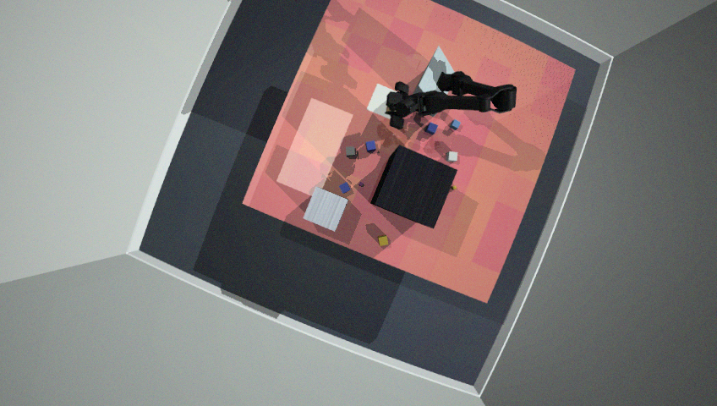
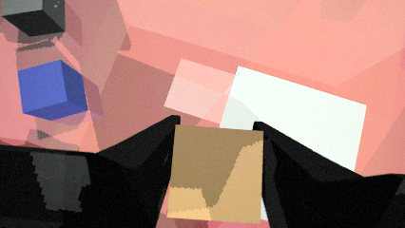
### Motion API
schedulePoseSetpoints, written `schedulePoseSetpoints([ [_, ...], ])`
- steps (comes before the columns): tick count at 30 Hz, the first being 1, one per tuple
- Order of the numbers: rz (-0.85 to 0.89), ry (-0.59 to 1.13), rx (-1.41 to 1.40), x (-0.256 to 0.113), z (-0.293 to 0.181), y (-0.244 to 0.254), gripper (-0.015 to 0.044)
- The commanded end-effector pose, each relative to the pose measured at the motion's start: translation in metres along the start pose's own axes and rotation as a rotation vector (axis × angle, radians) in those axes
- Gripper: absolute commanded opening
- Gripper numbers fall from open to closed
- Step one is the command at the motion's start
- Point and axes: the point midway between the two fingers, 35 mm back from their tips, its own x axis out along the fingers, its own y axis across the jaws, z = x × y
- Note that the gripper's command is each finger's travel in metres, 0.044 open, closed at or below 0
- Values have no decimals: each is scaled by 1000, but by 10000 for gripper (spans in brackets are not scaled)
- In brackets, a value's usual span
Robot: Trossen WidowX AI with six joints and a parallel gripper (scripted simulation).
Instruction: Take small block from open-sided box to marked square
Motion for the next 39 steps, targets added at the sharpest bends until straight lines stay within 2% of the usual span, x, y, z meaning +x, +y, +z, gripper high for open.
schedulePoseSetpoints([
  [1, -89, 2, 135, 7, 8, -27, 159],
  [10, -262, 3, 336, 14, 15, -76, 159],
  [19, -266, 3, 340, 16, 15, -77, 159],
  [39, -264, 3, 340, 45, -1, -74, 159],
])
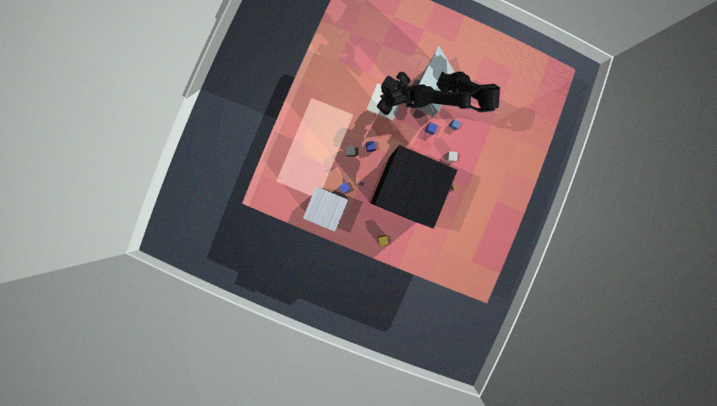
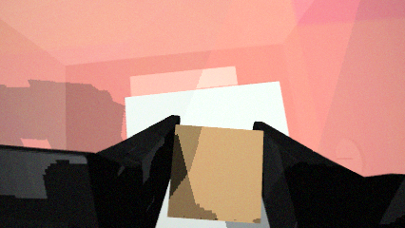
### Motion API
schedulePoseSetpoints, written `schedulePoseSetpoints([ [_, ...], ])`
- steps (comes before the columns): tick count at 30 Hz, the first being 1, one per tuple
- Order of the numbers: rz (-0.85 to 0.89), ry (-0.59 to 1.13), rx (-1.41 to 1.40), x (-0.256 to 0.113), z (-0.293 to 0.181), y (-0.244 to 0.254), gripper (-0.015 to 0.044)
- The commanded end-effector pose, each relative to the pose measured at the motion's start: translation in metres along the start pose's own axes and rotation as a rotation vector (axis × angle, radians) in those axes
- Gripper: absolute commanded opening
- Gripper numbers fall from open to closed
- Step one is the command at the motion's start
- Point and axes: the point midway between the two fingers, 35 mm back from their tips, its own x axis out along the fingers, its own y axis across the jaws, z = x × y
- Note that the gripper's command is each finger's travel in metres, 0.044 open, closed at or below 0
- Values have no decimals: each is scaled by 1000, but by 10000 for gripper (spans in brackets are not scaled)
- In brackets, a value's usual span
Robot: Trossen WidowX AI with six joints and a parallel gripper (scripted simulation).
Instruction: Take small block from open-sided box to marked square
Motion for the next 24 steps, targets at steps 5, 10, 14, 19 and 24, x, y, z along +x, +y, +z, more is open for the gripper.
schedulePoseSetpoints([
  [5, -2, 6, 4, 13, -9, 0, 159],
  [10, -2, 7, 4, 20, -14, 1, 159],
  [14, -2, 7, 4, 26, -18, 0, 159],
  [19, -2, 8, 4, 32, -24, 0, 159],
  [24, -2, 9, 4, 39, -29, -1, 159],
])
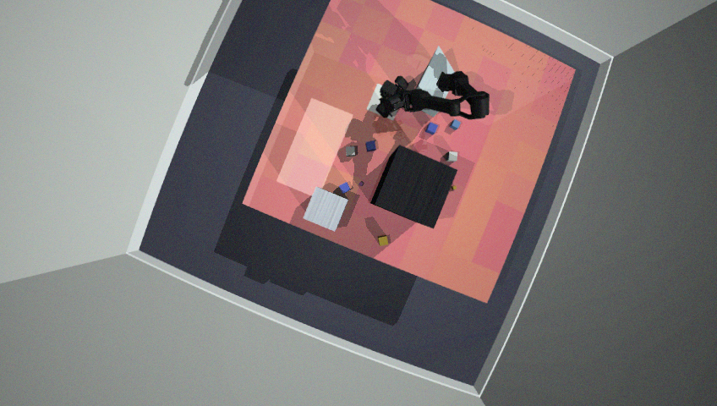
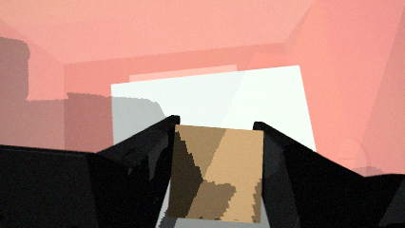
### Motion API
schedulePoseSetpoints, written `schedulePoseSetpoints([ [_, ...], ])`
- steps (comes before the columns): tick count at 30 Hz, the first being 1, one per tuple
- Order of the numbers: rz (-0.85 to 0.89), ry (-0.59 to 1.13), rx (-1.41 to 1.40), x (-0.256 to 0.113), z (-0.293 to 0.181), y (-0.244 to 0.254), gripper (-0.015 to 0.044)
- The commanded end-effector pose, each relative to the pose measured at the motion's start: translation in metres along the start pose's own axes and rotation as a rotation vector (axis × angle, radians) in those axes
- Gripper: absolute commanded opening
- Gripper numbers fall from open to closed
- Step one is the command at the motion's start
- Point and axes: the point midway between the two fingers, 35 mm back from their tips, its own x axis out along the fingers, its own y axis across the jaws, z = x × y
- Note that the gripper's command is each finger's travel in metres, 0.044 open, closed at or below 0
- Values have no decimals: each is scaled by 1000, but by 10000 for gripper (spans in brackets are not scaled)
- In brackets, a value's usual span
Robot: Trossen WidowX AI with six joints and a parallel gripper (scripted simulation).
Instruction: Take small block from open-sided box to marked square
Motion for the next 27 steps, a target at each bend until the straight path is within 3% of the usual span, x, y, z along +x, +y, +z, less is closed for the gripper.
schedulePoseSetpoints([
  [1, -3, 6, 5, 7, -6, -2, 159],
  [25, -5, 10, 4, 31, -26, -8, 159],
  [27, -3, 6, -1, 28, -25, -7, 211],
])
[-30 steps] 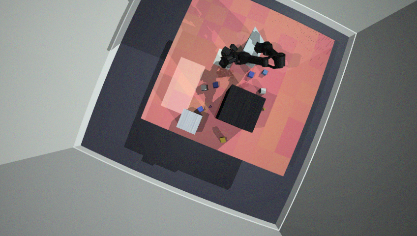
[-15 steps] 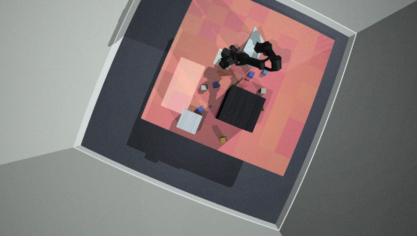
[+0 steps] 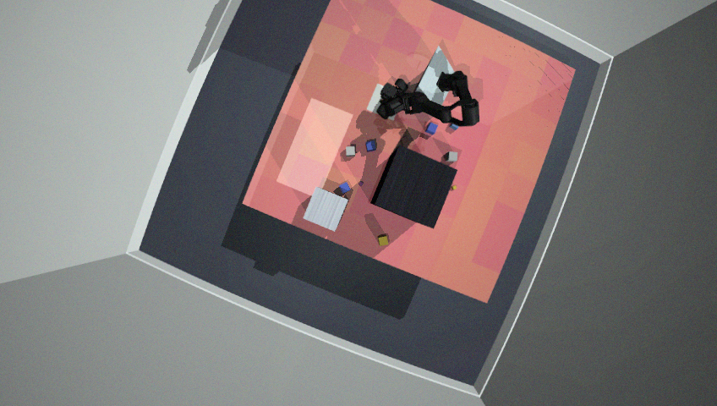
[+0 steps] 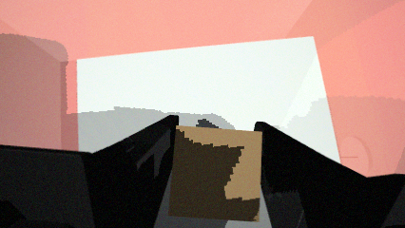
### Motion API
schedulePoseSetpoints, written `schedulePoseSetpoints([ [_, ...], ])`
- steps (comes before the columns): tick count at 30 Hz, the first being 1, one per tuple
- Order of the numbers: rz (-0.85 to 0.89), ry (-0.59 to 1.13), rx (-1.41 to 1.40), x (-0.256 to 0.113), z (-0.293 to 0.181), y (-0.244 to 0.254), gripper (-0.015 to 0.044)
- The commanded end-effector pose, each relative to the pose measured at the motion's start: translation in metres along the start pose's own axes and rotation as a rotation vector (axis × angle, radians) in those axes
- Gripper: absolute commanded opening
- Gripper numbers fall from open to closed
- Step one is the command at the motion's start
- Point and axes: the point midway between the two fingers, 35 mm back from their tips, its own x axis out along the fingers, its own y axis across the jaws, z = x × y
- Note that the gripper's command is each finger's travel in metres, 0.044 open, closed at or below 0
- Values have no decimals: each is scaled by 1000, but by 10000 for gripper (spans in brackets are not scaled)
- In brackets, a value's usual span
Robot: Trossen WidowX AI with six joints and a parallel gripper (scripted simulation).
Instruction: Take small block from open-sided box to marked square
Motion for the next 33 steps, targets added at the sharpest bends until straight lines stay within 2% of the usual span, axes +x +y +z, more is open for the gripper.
schedulePoseSetpoints([
  [1, 1, 0, -1, 0, 0, 0, 238],
  [9, 1, 0, -1, 0, 0, 0, 440],
  [17, 0, 1, 4, -30, 22, -1, 440],
  [33, -4, 8, 8, -28, 20, -2, 440],
])
